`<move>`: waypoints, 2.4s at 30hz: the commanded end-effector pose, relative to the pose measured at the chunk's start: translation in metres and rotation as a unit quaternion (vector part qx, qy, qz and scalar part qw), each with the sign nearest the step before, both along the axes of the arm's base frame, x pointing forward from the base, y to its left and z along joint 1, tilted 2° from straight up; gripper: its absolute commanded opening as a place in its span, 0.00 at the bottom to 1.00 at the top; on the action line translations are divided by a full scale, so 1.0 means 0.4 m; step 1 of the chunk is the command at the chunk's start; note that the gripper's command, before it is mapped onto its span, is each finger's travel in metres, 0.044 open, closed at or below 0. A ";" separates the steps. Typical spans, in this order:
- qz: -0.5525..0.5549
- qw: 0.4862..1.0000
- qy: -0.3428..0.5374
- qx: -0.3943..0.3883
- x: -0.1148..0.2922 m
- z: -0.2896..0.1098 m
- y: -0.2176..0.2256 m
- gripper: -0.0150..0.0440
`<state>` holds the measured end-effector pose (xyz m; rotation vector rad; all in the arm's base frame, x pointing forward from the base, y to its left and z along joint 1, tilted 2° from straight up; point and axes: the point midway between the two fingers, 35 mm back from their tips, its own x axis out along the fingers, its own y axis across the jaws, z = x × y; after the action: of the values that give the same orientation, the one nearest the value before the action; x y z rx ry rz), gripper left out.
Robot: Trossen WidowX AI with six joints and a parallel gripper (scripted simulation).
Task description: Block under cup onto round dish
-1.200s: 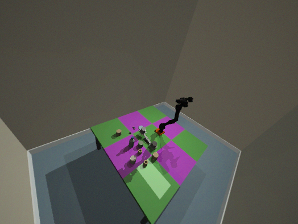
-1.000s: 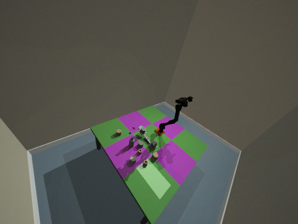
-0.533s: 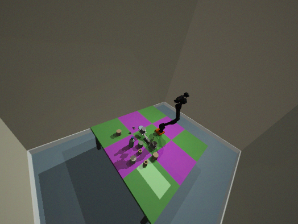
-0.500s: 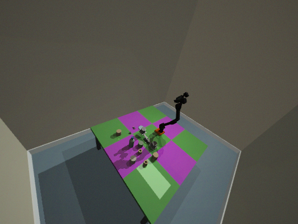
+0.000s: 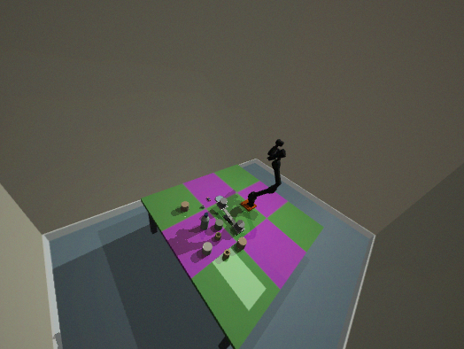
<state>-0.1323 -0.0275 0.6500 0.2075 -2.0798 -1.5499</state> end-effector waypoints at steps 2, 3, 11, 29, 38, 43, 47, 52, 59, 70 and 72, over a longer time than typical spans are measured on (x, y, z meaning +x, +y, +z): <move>0.049 0.997 0.032 0.048 0.025 -0.018 -0.072 1.00; 0.060 0.996 0.040 0.058 0.032 -0.023 -0.088 1.00; 0.142 0.975 0.102 0.137 0.098 -0.065 -0.198 1.00; 0.321 0.871 0.260 0.264 0.324 -0.198 -0.371 1.00; 0.387 0.810 0.326 0.296 0.432 -0.265 -0.402 1.00; 0.426 0.758 0.378 0.317 0.503 -0.319 -0.405 1.00; 0.454 0.714 0.419 0.329 0.558 -0.364 -0.399 1.00; 0.486 0.655 0.470 0.339 0.623 -0.422 -0.383 1.00; 0.522 0.567 0.537 0.342 0.705 -0.504 -0.343 1.00; 0.562 0.415 0.636 0.328 0.804 -0.642 -0.250 1.00; 0.567 0.386 0.653 0.323 0.818 -0.668 -0.229 1.00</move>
<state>0.1883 -0.1303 0.3984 0.3952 0.1471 -0.8233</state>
